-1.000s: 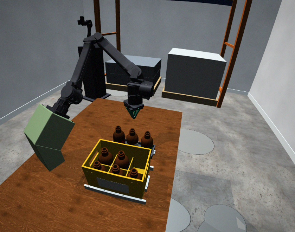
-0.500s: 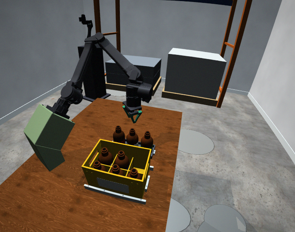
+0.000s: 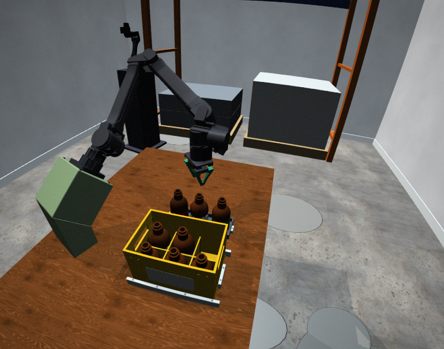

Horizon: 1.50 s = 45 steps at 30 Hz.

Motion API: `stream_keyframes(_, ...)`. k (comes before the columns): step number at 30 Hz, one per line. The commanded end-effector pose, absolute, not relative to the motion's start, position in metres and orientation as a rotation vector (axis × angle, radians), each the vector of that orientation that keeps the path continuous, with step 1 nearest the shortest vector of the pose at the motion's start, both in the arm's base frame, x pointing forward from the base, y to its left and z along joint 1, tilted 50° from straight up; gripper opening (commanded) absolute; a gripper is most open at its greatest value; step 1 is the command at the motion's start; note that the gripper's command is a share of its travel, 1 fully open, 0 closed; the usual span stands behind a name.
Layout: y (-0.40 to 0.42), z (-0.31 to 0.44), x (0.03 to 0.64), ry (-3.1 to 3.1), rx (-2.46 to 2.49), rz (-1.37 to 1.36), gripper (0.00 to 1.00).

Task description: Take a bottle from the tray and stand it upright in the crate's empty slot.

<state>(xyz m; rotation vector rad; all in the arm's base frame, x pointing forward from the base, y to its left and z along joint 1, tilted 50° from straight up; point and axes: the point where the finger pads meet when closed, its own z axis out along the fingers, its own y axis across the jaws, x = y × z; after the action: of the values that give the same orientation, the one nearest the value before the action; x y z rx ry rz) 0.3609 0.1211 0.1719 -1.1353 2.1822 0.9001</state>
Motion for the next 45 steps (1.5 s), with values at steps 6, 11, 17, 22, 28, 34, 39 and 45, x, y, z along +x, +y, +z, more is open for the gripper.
stream_keyframes(6, 0.121, 0.182, 0.371, 2.165, -1.132, 0.881, 0.61)
stream_keyframes(11, 0.126, 0.178, 0.368, 2.166, -1.142, 0.888, 0.61)
stream_keyframes(17, 0.128, 0.168, 0.363, 2.182, -1.140, 0.904, 0.61)
stream_keyframes(22, 0.131, 0.168, 0.365, 2.178, -1.141, 0.900, 0.61)
stream_keyframes(28, 0.136, 0.160, 0.365, 2.185, -1.140, 0.906, 0.61)
stream_keyframes(34, 0.140, 0.157, 0.364, 2.185, -1.140, 0.905, 0.61)
stream_keyframes(39, 0.146, 0.153, 0.367, 2.182, -1.140, 0.904, 0.61)
stream_keyframes(45, 0.152, 0.145, 0.366, 2.188, -1.139, 0.908, 0.61)
